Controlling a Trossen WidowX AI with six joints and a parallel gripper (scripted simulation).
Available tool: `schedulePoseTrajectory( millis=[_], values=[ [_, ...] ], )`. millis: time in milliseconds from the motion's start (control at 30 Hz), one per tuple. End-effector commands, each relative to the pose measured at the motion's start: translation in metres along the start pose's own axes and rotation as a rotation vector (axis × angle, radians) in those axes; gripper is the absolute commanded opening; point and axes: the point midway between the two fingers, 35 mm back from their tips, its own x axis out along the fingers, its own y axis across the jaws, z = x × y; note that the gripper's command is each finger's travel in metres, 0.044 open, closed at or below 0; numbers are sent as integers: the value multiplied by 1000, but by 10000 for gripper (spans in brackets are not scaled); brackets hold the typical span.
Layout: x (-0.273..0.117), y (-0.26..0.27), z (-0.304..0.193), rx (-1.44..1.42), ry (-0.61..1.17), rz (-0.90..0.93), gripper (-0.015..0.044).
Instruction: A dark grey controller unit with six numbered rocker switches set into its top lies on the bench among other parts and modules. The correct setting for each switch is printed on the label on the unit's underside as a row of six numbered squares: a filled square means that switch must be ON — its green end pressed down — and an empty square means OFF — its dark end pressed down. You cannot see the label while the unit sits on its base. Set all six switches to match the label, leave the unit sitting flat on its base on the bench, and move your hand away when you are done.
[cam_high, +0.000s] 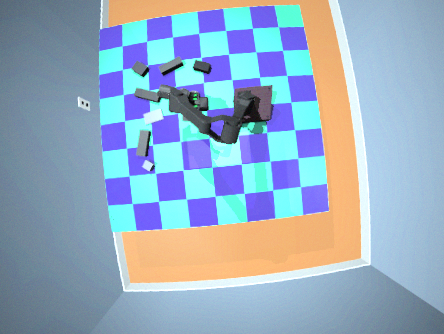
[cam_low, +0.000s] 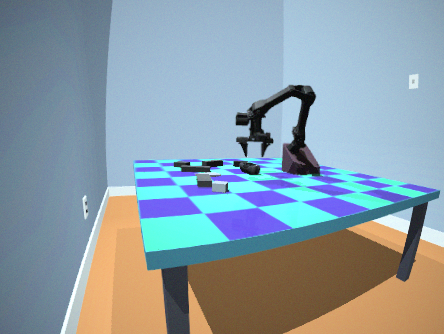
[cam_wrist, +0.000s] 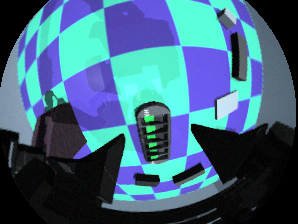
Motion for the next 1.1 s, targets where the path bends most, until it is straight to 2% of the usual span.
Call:
schedulePoseTrajectory(
  millis=[0,1067],
  values=[
    [3,0,3,8,-6,0,440],
    [54,0,4,8,-8,0,440]
  ],
)
